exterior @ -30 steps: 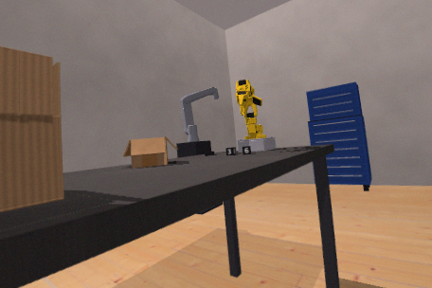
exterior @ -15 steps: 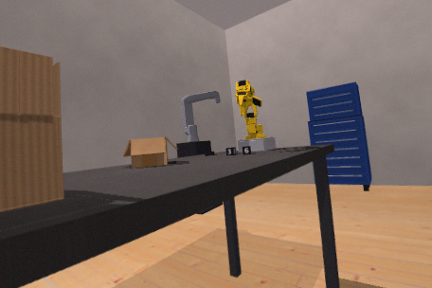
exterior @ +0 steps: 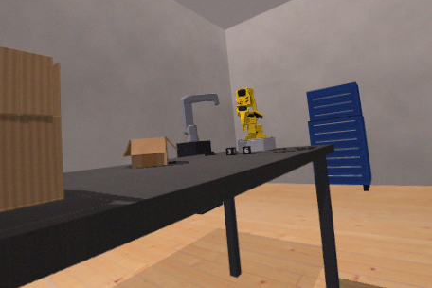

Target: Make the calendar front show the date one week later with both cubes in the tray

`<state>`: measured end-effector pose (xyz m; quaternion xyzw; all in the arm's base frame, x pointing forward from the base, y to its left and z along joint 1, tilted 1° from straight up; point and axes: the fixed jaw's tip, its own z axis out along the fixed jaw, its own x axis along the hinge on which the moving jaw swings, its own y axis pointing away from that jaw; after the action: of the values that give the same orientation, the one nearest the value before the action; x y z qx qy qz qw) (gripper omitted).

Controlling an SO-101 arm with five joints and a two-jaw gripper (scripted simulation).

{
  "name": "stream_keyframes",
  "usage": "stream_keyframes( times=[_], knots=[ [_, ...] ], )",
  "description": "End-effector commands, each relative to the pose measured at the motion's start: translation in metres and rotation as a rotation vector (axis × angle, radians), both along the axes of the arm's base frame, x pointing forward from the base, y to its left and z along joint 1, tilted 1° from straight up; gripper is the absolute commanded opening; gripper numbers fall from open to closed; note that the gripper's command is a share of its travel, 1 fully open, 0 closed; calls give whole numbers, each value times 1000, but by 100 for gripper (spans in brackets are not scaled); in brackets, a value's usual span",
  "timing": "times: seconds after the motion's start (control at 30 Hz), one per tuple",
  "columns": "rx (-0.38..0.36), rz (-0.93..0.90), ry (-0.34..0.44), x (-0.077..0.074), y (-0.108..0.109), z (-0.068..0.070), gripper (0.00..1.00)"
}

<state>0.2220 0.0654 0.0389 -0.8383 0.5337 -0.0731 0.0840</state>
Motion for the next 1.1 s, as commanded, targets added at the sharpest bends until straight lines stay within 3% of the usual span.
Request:
stream_keyframes(
  times=[0.0, 0.23, 1.07],
  knots=[
    [-34, 3, 113, -10, -5, -25, 35],
    [-62, 3, 209, -21, -8, -43, 35],
    [-68, 2, 230, -25, -9, -47, 35]
  ],
)
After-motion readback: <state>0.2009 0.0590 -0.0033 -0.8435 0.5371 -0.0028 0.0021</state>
